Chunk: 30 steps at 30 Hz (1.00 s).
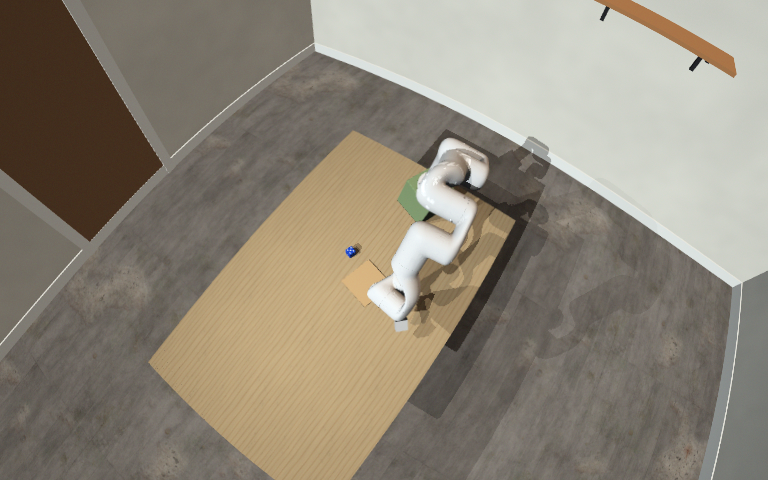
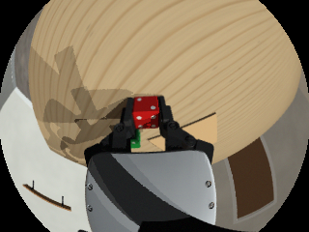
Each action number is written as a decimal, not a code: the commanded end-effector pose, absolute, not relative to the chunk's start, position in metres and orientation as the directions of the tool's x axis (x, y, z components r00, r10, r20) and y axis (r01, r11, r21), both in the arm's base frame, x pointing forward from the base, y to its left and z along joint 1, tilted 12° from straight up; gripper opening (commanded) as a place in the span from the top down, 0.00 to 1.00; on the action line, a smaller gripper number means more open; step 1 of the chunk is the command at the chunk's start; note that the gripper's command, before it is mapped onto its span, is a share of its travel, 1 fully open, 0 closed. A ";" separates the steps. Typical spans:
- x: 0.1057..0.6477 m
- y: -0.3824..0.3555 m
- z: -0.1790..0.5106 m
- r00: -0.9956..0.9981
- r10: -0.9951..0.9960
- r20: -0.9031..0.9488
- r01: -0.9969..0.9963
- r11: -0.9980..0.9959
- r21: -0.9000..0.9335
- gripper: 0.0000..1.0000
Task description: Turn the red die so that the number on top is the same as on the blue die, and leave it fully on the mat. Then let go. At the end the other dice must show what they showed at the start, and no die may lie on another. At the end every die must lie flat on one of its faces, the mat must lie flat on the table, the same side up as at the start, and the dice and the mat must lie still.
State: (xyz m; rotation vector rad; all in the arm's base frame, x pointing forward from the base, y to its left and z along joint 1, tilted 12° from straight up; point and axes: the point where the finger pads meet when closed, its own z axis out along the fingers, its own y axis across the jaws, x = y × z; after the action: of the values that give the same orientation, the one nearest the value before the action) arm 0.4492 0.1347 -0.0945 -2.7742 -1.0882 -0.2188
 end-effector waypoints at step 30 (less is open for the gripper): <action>0.442 0.115 0.004 0.725 0.661 0.193 0.683 -0.725 -0.087 0.73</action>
State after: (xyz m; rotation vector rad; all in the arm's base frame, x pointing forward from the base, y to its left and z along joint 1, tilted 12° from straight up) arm 0.4428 0.1166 -0.0030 -2.7745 -1.0883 -0.2225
